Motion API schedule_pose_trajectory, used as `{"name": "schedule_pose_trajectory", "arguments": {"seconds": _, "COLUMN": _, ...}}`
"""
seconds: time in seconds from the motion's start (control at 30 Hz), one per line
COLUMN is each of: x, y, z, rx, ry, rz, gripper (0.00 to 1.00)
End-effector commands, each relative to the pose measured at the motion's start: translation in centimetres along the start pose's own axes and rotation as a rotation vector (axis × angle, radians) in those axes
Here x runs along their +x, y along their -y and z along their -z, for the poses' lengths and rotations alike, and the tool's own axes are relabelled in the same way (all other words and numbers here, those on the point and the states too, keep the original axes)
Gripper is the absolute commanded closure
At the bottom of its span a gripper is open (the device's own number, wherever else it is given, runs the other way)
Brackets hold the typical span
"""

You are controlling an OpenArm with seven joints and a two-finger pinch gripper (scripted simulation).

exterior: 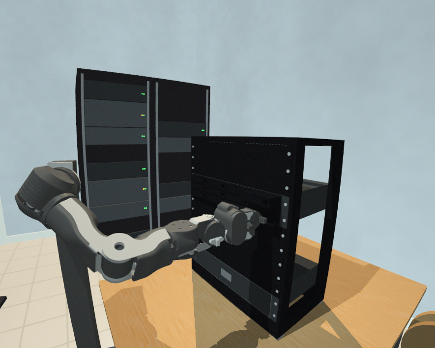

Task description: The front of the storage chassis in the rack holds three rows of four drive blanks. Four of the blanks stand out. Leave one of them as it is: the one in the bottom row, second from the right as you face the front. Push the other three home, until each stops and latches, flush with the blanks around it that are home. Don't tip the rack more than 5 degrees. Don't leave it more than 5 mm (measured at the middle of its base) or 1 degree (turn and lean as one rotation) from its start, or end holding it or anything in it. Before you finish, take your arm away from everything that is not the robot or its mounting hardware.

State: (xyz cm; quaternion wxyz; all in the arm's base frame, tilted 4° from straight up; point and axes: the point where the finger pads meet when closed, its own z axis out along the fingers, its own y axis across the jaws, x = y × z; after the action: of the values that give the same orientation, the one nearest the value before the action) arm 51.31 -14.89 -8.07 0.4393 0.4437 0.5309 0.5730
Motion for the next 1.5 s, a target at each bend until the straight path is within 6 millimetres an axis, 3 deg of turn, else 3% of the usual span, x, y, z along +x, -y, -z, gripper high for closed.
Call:
{"name": "schedule_pose_trajectory", "arguments": {"seconds": 0.0, "x": 1.25, "y": -0.29, "z": -0.27, "rx": -0.004, "ry": -0.038, "rz": -0.001, "gripper": 1.0}}
{"name": "schedule_pose_trajectory", "arguments": {"seconds": 1.47, "x": 1.72, "y": -0.37, "z": -0.85, "rx": -0.004, "ry": -0.038, "rz": -0.001, "gripper": 1.0}}
